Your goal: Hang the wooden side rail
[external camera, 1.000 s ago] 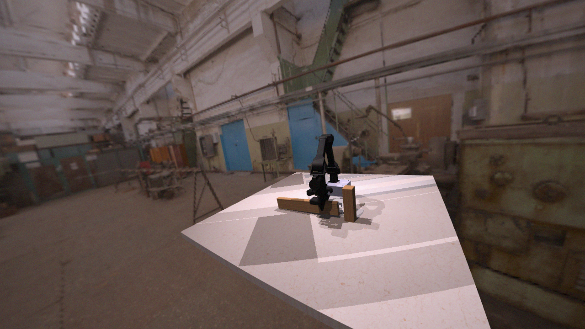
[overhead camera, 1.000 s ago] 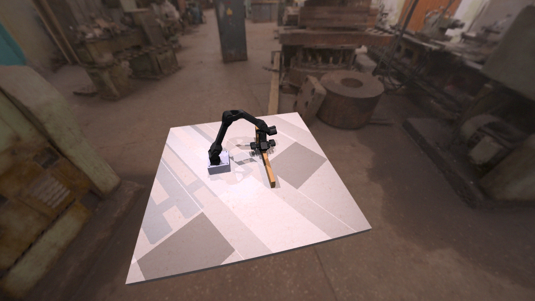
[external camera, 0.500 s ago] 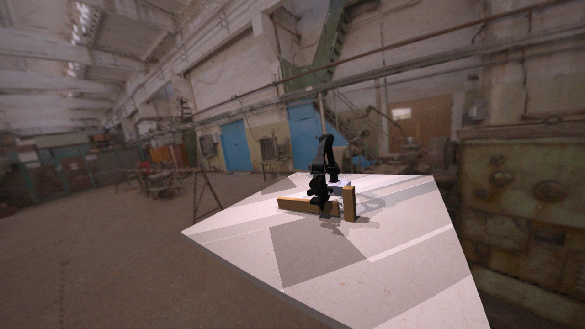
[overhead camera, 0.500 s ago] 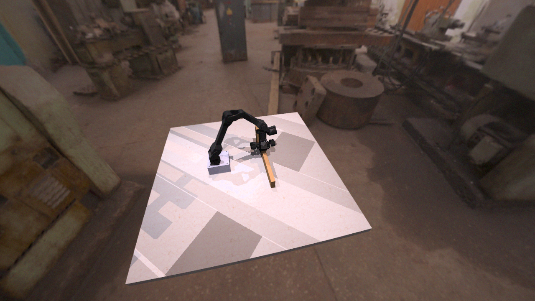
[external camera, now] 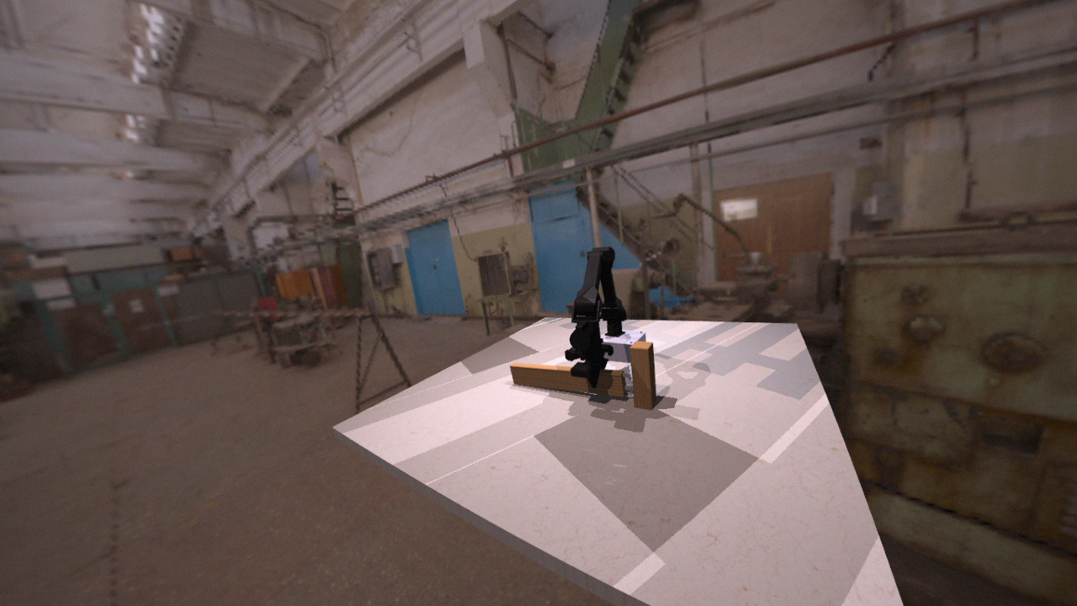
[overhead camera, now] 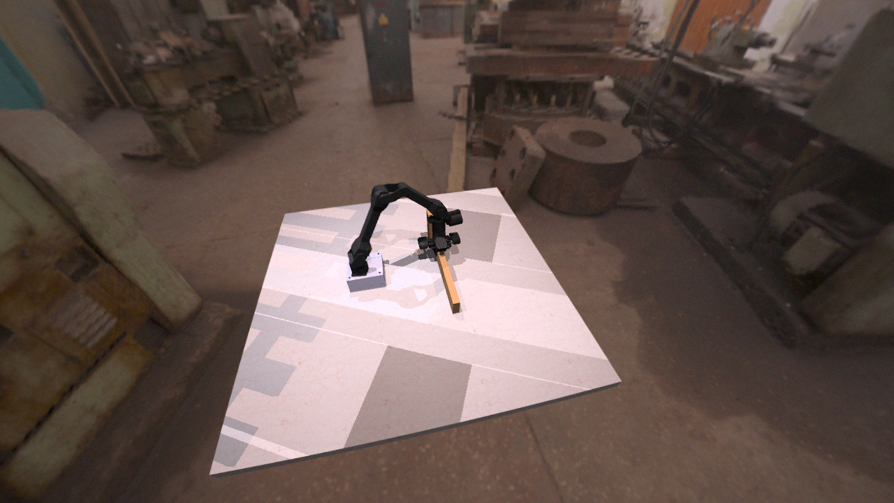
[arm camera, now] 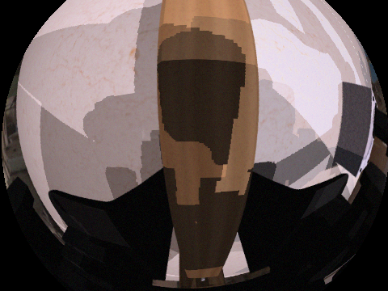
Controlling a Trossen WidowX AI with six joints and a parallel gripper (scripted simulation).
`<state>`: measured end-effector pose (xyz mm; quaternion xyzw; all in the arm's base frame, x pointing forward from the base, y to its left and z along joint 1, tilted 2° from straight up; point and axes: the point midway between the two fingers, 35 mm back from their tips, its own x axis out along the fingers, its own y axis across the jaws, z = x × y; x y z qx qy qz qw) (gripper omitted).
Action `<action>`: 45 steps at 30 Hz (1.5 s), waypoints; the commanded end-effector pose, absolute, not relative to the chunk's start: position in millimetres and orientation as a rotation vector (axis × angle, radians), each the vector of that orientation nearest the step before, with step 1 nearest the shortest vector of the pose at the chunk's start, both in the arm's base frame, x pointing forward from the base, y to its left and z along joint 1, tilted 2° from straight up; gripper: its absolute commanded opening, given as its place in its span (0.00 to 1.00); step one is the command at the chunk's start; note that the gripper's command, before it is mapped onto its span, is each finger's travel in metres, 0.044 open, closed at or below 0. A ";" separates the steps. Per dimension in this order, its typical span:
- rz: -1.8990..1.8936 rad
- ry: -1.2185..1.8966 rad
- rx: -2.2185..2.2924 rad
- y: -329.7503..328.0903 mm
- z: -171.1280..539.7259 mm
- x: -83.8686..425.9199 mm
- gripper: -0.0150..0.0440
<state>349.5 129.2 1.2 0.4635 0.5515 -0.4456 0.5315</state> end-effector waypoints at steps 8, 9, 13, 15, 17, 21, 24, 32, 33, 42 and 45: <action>-1.058 1.312 1.116 131.9 3.2 352.4 0.25; -1.058 1.312 1.116 132.0 3.1 352.3 0.25; -1.058 1.312 1.116 132.4 2.7 351.8 0.25; -1.058 1.312 1.116 132.6 2.5 351.5 0.25; -1.058 1.312 1.116 132.8 2.2 351.3 0.25; -1.058 1.312 1.116 133.2 1.8 350.7 0.25; -1.058 1.312 1.116 133.5 1.5 350.4 0.25; -1.058 1.312 1.116 134.2 2.2 349.3 0.25; -1.058 1.312 1.116 134.3 2.3 349.3 0.25; -1.058 1.312 1.116 135.1 3.0 349.8 0.25; -1.057 1.312 1.116 135.3 3.2 350.0 0.25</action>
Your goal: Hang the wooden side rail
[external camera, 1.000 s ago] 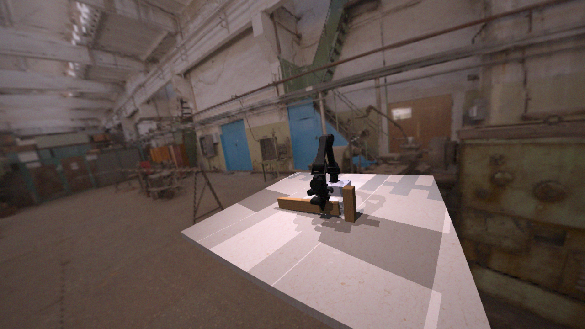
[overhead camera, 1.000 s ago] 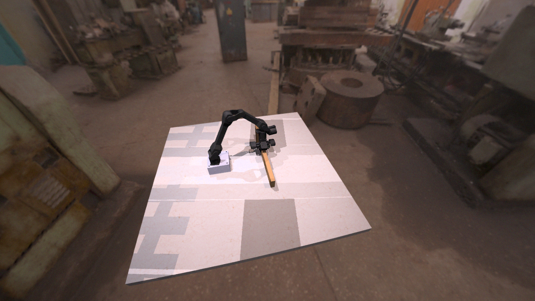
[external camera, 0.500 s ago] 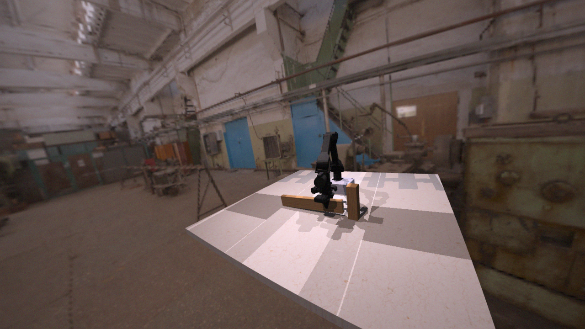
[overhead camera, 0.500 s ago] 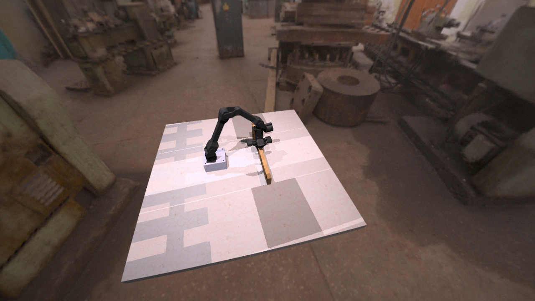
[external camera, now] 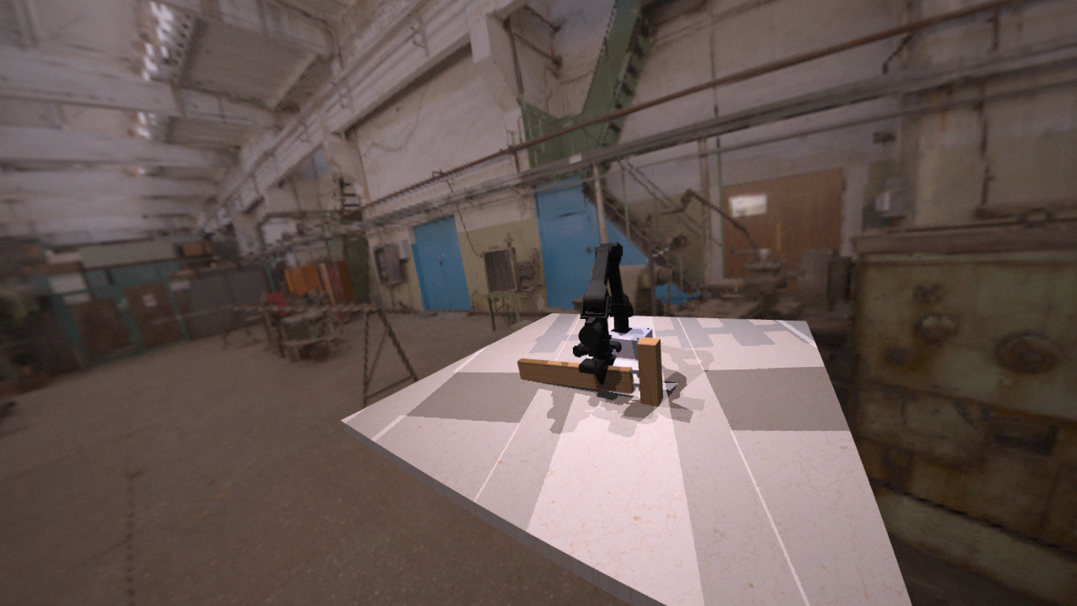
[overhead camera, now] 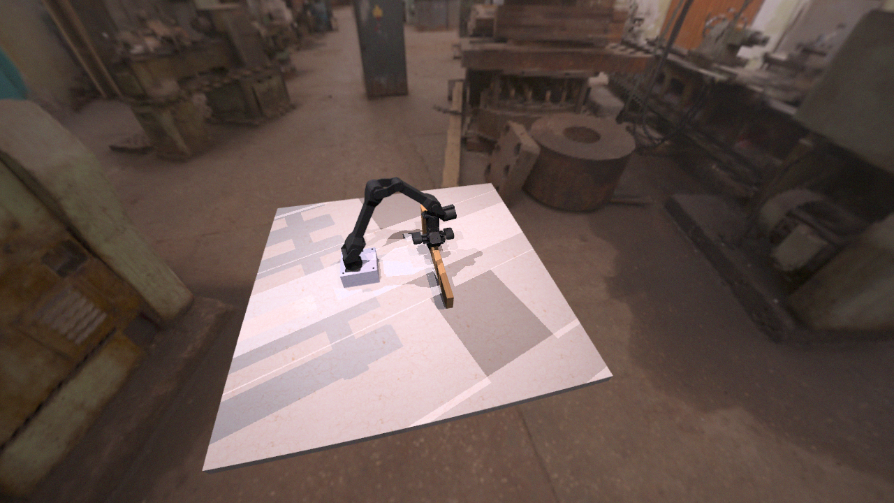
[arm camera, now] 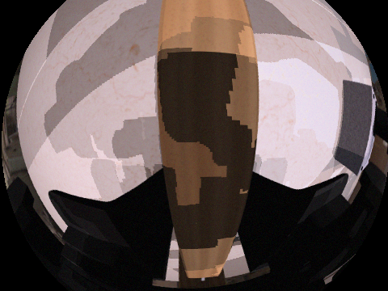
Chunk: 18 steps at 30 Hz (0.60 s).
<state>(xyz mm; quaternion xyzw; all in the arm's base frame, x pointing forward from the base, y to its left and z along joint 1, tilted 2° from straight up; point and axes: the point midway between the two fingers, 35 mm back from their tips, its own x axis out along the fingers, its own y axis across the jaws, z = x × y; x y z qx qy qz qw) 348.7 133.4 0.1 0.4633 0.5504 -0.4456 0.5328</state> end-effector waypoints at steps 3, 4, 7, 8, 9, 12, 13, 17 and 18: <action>-1.057 1.312 1.116 135.5 3.5 350.2 0.25; -1.057 1.312 1.116 135.6 3.5 350.2 0.25; -1.057 1.312 1.116 135.9 3.8 350.4 0.25; -1.057 1.312 1.116 135.9 3.8 350.5 0.25; -1.057 1.312 1.116 136.0 3.9 350.5 0.25; -1.057 1.312 1.116 136.3 4.2 350.7 0.25; -1.057 1.312 1.116 136.3 4.2 350.8 0.25; -1.057 1.312 1.116 136.8 4.4 351.1 0.25; -1.057 1.312 1.116 136.9 4.3 351.2 0.25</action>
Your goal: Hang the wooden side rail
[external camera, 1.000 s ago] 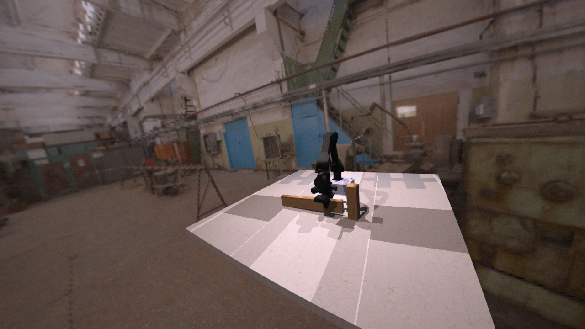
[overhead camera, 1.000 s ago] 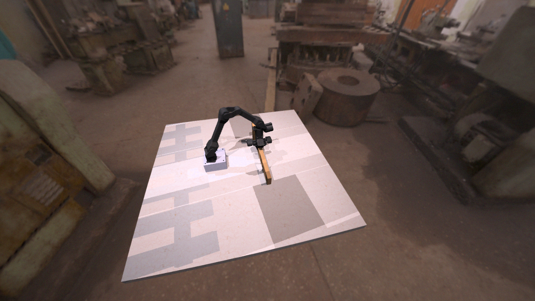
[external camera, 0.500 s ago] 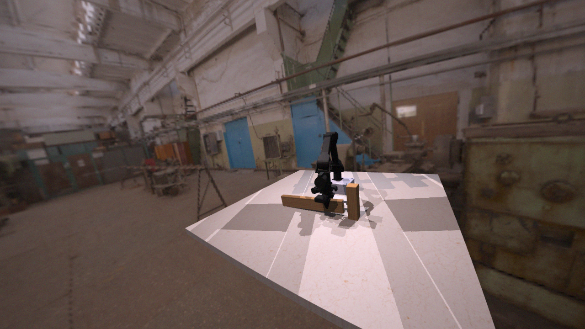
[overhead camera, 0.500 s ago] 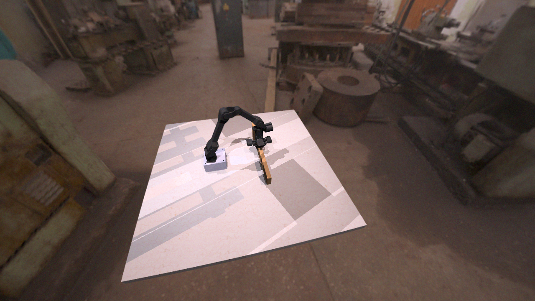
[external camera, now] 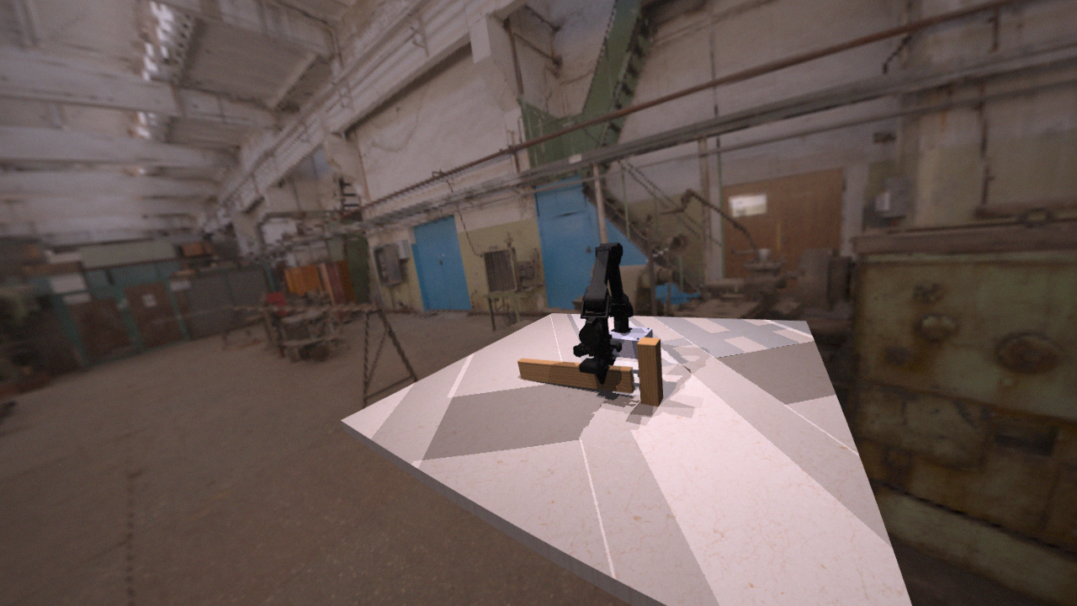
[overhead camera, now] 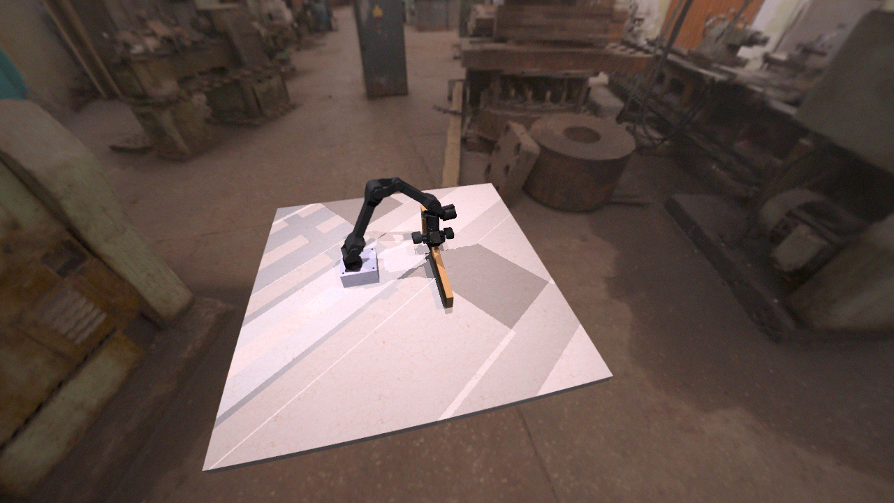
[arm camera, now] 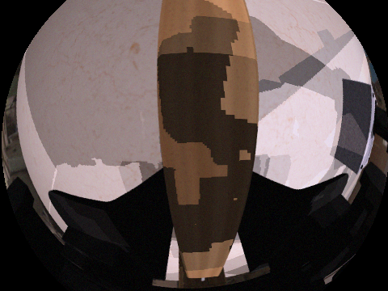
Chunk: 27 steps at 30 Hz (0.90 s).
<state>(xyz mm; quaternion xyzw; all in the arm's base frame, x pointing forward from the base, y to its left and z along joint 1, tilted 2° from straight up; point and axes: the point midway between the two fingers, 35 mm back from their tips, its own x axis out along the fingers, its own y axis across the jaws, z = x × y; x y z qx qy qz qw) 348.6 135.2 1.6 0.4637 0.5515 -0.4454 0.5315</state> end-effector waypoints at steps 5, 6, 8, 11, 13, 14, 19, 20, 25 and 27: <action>-1.057 1.312 1.116 137.6 3.8 351.7 0.25; -1.057 1.312 1.116 137.7 3.7 351.7 0.25; -1.057 1.312 1.116 137.9 3.5 351.4 0.25; -1.057 1.312 1.116 138.2 3.1 351.1 0.25; -1.057 1.312 1.116 138.4 2.9 350.8 0.25; -1.057 1.312 1.116 138.5 2.8 350.7 0.25; -1.057 1.312 1.116 139.0 2.2 350.0 0.25; -1.057 1.312 1.116 139.1 2.1 349.9 0.25; -1.057 1.312 1.116 139.6 1.7 349.2 0.25; -1.057 1.312 1.116 139.8 2.0 349.0 0.25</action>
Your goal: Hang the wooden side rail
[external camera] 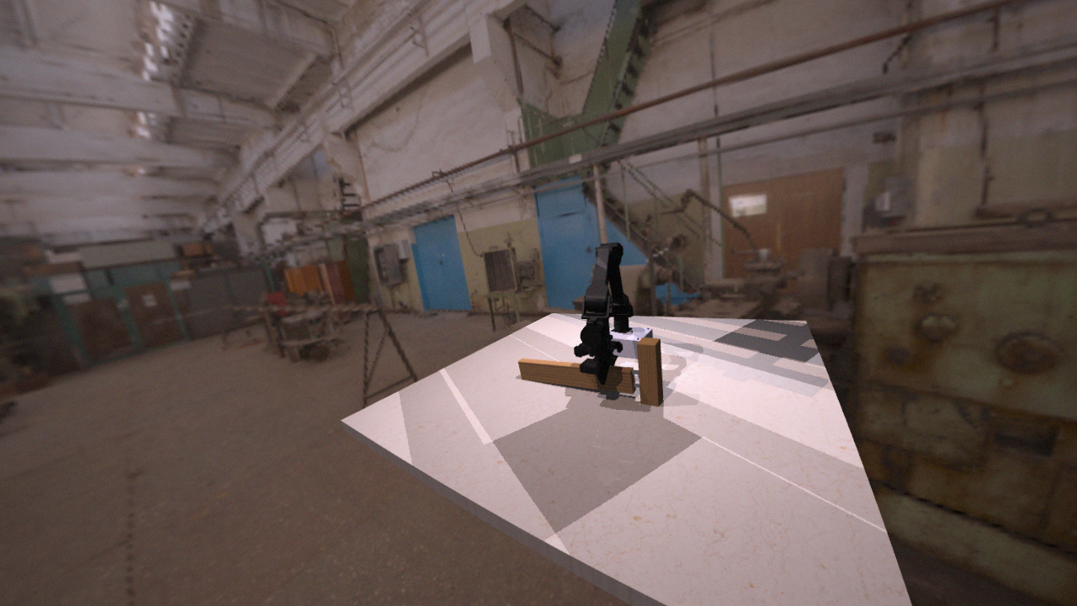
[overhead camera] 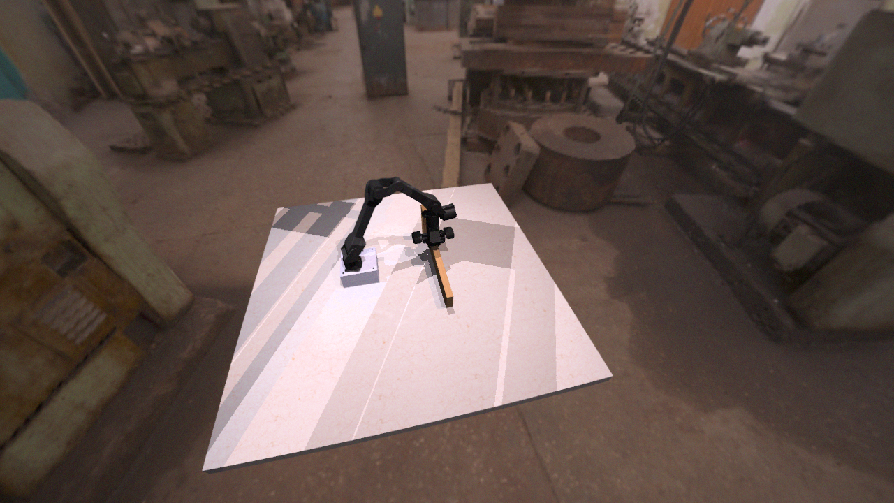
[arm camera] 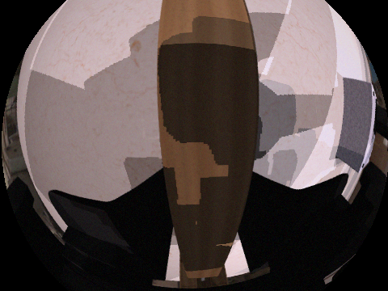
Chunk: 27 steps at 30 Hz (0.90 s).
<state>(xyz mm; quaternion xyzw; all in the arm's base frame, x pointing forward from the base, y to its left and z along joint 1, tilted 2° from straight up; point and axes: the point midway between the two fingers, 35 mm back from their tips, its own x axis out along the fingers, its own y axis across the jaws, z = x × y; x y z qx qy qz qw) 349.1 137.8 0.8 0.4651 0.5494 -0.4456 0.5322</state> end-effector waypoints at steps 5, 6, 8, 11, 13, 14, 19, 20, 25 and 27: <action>-1.057 1.312 1.116 140.2 2.5 348.3 0.25; -1.057 1.312 1.116 140.3 2.6 348.3 0.25; -1.057 1.312 1.116 140.5 2.8 348.4 0.25; -1.057 1.312 1.116 140.8 3.1 348.6 0.25; -1.057 1.312 1.116 140.9 3.2 348.7 0.25; -1.057 1.312 1.116 141.0 3.3 348.8 0.25; -1.057 1.312 1.116 141.4 3.7 349.1 0.25; -1.057 1.312 1.116 141.5 3.7 349.2 0.25; -1.057 1.312 1.116 141.9 4.1 349.5 0.25; -1.057 1.312 1.116 142.0 4.3 349.6 0.25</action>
